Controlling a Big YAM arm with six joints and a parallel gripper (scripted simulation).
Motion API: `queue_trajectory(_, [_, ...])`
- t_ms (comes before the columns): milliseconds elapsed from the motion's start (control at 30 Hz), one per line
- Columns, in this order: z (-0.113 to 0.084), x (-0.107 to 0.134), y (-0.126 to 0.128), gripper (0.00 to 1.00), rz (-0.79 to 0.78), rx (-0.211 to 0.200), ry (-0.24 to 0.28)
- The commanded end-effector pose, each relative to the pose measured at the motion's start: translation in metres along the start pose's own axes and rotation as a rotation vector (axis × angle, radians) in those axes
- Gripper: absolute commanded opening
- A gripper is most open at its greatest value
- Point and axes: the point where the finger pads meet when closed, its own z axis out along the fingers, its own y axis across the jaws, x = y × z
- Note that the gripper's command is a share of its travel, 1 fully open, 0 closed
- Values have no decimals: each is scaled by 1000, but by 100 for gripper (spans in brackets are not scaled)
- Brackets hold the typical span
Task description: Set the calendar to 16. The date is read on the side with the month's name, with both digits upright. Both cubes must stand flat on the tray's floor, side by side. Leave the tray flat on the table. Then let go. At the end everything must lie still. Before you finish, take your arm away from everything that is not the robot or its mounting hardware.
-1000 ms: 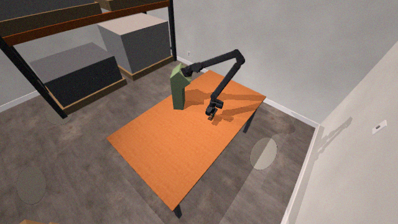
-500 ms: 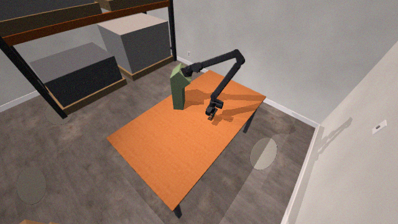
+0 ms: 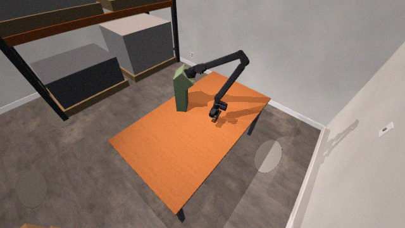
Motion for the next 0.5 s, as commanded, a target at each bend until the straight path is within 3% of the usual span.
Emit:
queue_trajectory(0, [5, 6, -10, 47, 8, 17, 6])
queue_trajectory(267, [2, 7, -23, 47, 13, 33, 4])
queue_trajectory(467, [4, 8, -18, 47, 11, 26, 5])
